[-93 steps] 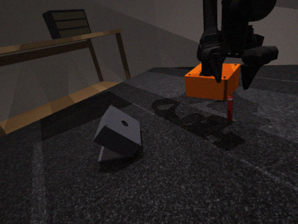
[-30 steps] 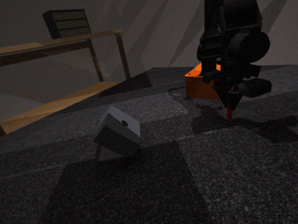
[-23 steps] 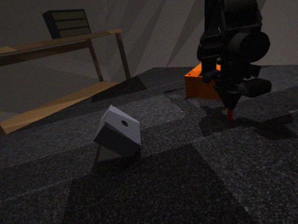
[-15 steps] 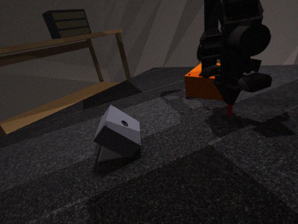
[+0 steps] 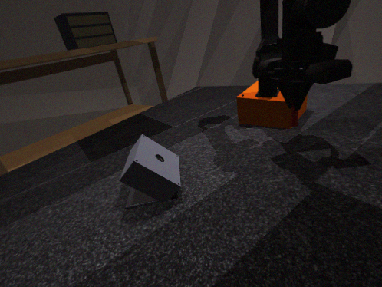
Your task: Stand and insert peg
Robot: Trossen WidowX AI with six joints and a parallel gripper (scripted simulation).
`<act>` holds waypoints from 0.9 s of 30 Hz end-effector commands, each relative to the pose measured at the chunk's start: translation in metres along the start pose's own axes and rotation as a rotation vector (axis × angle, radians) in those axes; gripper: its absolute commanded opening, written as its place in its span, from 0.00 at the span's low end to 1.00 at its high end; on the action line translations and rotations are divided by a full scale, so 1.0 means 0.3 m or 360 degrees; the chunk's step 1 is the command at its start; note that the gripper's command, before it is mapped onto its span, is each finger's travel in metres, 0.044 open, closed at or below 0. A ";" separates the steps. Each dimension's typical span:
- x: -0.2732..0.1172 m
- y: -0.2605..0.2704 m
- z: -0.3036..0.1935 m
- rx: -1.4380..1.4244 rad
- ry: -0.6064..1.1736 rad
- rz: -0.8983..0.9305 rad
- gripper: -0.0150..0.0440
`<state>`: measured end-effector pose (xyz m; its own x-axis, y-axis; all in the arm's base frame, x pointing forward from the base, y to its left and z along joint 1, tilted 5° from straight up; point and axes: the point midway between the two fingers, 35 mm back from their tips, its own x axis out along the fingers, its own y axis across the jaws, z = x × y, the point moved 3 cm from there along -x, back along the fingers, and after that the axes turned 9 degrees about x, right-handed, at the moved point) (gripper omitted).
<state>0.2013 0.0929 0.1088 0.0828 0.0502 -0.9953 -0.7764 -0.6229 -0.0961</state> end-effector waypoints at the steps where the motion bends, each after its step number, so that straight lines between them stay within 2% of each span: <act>1: -0.017 -0.004 -0.007 0.0008 0.0012 -0.0014 0.25; 27: -0.002 -0.049 -0.227 0.0542 0.0476 -0.0185 0.25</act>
<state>0.2500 0.0549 0.1119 0.2969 -0.1240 -0.9468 -0.8984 -0.3722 -0.2329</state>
